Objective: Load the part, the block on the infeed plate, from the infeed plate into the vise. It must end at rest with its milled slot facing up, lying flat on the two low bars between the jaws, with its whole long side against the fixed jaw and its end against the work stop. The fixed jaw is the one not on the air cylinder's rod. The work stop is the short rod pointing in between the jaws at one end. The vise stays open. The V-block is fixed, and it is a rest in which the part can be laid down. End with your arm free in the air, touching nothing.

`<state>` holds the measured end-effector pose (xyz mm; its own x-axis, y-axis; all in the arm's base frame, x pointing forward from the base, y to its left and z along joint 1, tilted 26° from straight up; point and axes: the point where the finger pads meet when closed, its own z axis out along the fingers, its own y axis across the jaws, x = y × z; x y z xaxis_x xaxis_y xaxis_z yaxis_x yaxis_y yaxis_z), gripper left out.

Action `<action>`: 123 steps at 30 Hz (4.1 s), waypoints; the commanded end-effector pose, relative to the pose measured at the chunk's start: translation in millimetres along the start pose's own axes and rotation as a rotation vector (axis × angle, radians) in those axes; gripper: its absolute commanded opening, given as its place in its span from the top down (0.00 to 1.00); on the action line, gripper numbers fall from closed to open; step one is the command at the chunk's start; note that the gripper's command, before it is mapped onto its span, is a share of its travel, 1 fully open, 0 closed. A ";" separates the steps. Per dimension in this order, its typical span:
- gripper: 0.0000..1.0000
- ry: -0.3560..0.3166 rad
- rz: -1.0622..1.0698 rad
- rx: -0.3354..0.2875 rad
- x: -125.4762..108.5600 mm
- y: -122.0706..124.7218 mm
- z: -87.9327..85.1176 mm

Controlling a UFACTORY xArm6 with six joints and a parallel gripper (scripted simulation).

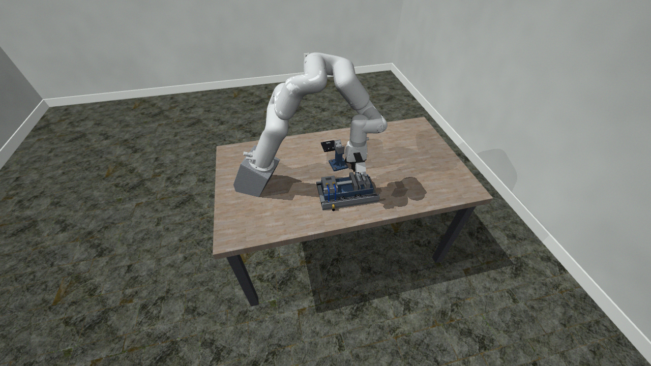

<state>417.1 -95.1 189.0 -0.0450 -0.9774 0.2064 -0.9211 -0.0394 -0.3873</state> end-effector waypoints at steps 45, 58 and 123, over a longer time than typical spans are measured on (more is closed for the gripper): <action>1.00 -0.002 -0.002 0.002 0.1 -1.0 2.2; 1.00 -0.002 -0.002 0.002 0.3 -1.1 17.7; 1.00 -0.002 -0.002 0.002 1.0 -2.2 50.9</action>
<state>438.0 -106.6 143.0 -0.0420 -0.9779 0.2048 -0.9213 -0.0414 -0.3867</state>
